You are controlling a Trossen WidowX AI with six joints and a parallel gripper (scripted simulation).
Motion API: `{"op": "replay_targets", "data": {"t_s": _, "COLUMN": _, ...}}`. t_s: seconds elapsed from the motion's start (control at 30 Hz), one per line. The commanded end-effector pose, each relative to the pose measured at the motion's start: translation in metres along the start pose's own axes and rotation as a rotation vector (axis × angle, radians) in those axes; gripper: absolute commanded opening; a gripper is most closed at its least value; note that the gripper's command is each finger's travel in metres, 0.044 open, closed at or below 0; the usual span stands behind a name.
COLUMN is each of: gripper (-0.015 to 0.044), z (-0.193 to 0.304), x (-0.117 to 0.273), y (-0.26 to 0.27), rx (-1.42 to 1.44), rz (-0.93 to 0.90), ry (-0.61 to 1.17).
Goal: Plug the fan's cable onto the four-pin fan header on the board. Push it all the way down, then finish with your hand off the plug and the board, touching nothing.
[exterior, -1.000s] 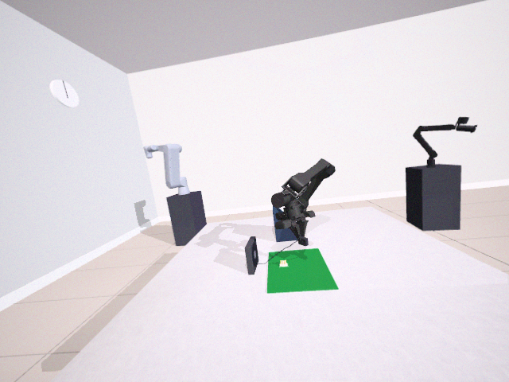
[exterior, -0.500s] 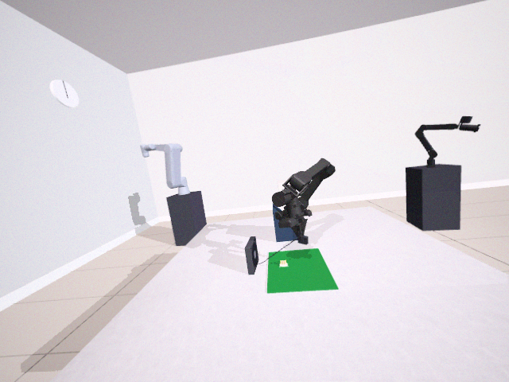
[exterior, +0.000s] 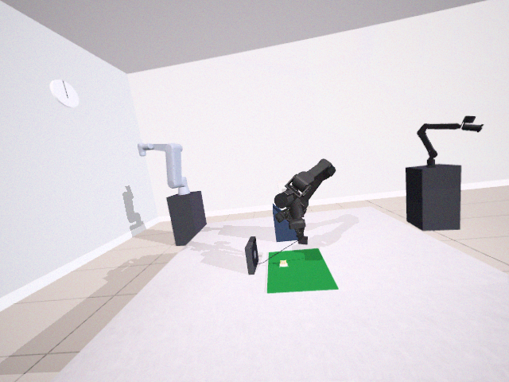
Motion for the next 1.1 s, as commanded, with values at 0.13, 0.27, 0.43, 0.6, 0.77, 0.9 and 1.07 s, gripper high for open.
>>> {"op": "replay_targets", "data": {"t_s": 0.13, "gripper": 0.0, "z": 0.009, "x": 0.0036, "y": 0.0076, "rx": 0.31, "rz": 0.02, "ry": -0.026}}
{"op": "replay_targets", "data": {"t_s": 0.27, "gripper": 0.0, "z": 0.0109, "x": 0.0036, "y": 0.0091, "rx": 0.447, "rz": 0.04, "ry": -0.036}}
{"op": "replay_targets", "data": {"t_s": 0.43, "gripper": 0.0, "z": 0.0133, "x": 0.0036, "y": 0.011, "rx": 0.618, "rz": 0.067, "ry": -0.045}}
{"op": "replay_targets", "data": {"t_s": 0.6, "gripper": 0.0, "z": 0.0156, "x": 0.0037, "y": 0.0128, "rx": 0.783, "rz": 0.095, "ry": -0.051}}
{"op": "replay_targets", "data": {"t_s": 0.77, "gripper": 0.0, "z": 0.0159, "x": 0.0037, "y": 0.013, "rx": 0.806, "rz": 0.099, "ry": -0.051}}
{"op": "replay_targets", "data": {"t_s": 0.9, "gripper": 0.0, "z": 0.016, "x": 0.0027, "y": 0.0126, "rx": 0.807, "rz": 0.104, "ry": -0.058}}
{"op": "replay_targets", "data": {"t_s": 1.07, "gripper": 0.0, "z": 0.0163, "x": -0.0038, "y": 0.0095, "rx": 0.811, "rz": 0.14, "ry": -0.106}}
Point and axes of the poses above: the point midway between the two fingers, 35 mm back from their tips, its own x axis back along the fingers, its own y axis across the jaws, z = x × y, the point moved 4 cm from there along x, back along the fingers, and after that the axes turned 2 degrees about x, right-handed, at the moved point
